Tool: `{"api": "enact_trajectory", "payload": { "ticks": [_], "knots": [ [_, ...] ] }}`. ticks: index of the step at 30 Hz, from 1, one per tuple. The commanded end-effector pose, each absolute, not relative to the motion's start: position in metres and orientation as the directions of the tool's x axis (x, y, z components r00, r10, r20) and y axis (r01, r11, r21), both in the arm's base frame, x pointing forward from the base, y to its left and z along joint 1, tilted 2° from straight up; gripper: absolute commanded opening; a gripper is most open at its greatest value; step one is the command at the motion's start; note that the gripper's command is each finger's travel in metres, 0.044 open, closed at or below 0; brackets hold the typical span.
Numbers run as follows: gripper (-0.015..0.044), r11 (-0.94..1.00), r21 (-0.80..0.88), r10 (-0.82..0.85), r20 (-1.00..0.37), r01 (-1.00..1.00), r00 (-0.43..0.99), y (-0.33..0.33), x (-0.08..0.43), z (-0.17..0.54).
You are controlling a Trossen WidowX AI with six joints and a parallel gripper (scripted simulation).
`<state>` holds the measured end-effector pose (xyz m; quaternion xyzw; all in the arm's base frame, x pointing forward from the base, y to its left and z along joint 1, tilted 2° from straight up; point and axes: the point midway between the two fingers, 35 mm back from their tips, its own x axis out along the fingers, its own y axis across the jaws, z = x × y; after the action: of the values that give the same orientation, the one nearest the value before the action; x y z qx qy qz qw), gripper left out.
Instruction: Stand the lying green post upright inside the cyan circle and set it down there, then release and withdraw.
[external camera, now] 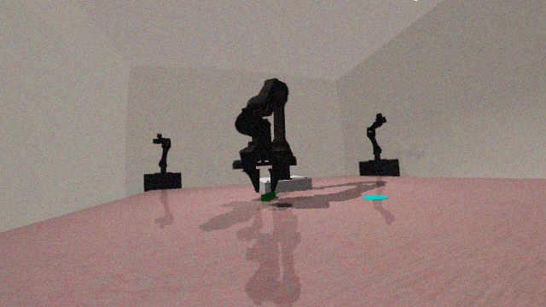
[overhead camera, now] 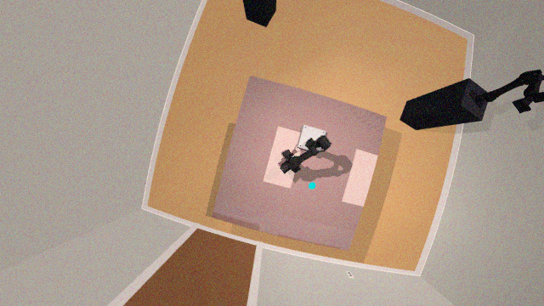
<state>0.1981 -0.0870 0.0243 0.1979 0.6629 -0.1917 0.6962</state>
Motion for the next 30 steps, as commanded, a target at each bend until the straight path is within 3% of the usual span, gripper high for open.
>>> {"api": "enact_trajectory", "payload": {
  "ticks": [1, 2, 10, 30],
  "knots": [
    [0.0233, 0.846, 0.018, -0.011, -0.999, 0.532, 0.051, -0.086, 0.196, 0.009],
    [0.0233, 0.846, 0.018, -0.011, -0.999, 0.532, 0.051, -0.086, 0.196, 0.009],
    [0.0023, 0.846, 0.018, -0.011, -0.999, 0.532, 0.051, -0.086, 0.196, 0.009],
    [0.0023, 0.846, 0.018, -0.011, -0.999, 0.532, 0.052, -0.089, 0.201, 0.054]
  ]
}}
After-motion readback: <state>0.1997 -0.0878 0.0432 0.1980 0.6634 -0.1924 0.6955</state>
